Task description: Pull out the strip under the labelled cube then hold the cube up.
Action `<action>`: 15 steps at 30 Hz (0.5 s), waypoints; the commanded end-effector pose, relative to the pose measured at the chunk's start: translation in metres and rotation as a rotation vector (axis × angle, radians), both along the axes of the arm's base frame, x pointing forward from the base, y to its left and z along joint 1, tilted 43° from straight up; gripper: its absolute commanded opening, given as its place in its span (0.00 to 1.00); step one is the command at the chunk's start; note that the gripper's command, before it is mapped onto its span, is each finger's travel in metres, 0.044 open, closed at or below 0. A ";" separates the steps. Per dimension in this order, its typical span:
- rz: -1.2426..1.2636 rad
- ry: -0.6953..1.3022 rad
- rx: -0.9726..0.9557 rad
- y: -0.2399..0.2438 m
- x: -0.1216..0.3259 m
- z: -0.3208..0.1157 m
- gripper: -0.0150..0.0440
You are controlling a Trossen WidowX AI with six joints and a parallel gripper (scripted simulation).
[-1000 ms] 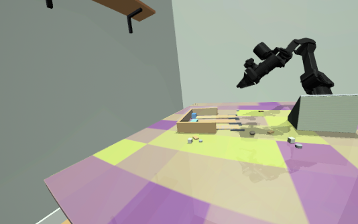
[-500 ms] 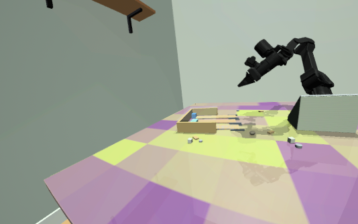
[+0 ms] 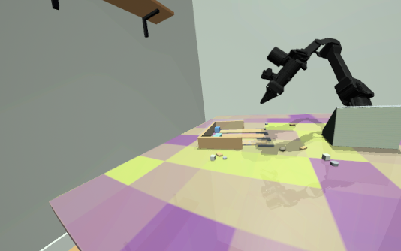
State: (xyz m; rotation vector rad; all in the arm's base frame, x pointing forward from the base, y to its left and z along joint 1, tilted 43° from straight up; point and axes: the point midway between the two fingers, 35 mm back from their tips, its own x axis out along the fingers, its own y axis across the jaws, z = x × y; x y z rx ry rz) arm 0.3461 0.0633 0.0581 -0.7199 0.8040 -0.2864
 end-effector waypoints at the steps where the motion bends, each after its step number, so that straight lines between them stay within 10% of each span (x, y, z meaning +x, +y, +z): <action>1: -0.096 0.185 -0.004 -0.003 0.016 -0.032 0.40; 5: -0.202 0.351 -0.015 -0.009 0.021 -0.060 0.25; 15: -0.408 0.610 -0.055 -0.023 0.019 -0.098 0.25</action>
